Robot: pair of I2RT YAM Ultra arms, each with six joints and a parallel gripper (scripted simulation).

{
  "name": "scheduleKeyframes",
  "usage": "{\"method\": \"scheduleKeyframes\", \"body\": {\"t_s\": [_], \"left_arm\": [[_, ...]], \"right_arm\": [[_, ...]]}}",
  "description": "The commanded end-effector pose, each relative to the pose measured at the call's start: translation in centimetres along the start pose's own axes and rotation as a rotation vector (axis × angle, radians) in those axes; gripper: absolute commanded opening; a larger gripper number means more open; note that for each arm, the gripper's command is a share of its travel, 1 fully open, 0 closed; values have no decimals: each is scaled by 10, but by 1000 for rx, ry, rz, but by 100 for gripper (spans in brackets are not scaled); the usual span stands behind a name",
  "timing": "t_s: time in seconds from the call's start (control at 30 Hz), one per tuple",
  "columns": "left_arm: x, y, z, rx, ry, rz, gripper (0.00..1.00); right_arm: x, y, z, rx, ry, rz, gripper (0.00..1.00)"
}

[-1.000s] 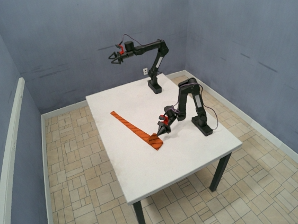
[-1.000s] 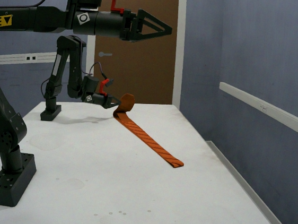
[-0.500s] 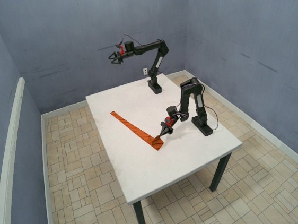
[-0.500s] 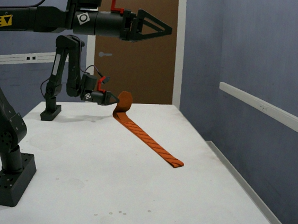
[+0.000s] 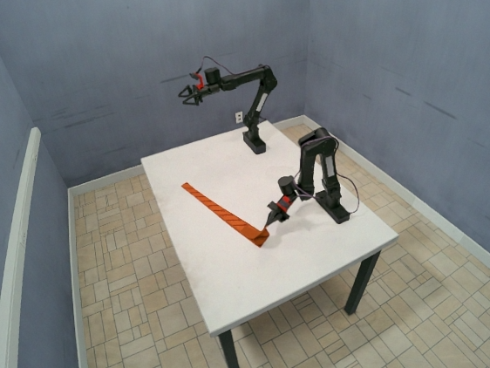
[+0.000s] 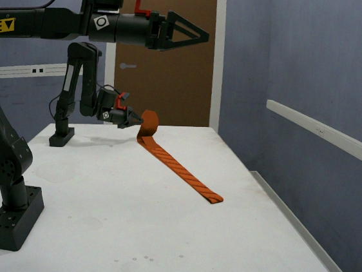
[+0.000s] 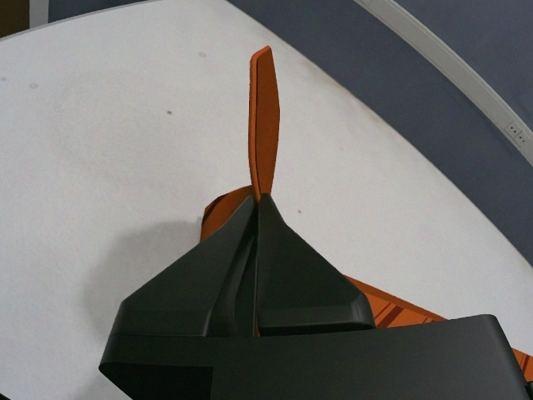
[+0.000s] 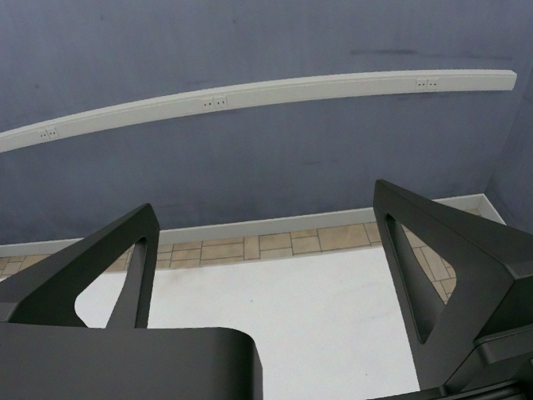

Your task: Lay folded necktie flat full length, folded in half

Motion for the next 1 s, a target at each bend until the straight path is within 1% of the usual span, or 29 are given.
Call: {"method": "scheduleKeyframes", "body": {"t_s": [0.0, 0.13, 0.27, 0.37, 0.43, 0.53, 0.63, 0.8, 0.97], "left_arm": [[10, -1, 3, -30, -11, 123, 2], [14, 6, 4, -31, -9, 242, 2], [16, 9, 4, -32, -7, 292, 2], [19, 14, 3, -33, -5, 391, 2], [19, 14, 3, -33, -5, 391, 2], [22, 19, 3, -33, -3, 475, 2], [23, 21, 3, -34, -3, 510, 2], [26, 30, 2, -35, 1, 672, 2], [27, 34, 2, -35, 3, 734, 2]], "right_arm": [[27, -5, 9, -5, -76, -10, 100], [27, -5, 9, -5, -76, -10, 100], [27, -5, 9, -5, -76, -10, 100], [27, -5, 9, -5, -76, -10, 100], [27, -5, 9, -5, -76, -10, 100], [27, -5, 9, -5, -76, -10, 100], [27, -5, 9, -5, -76, -10, 100], [27, -5, 9, -5, -76, -10, 100], [27, -5, 9, -5, -76, -10, 100]]}}
Point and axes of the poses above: on each arm, the point where the finger pads meet when closed, its own z axis back along the fingers, its own y axis across the jaws, x = y × z, the point moved 6 cm from there along z, back along the fingers, and after that the axes turned 9 degrees about z, right-handed, at the moved point
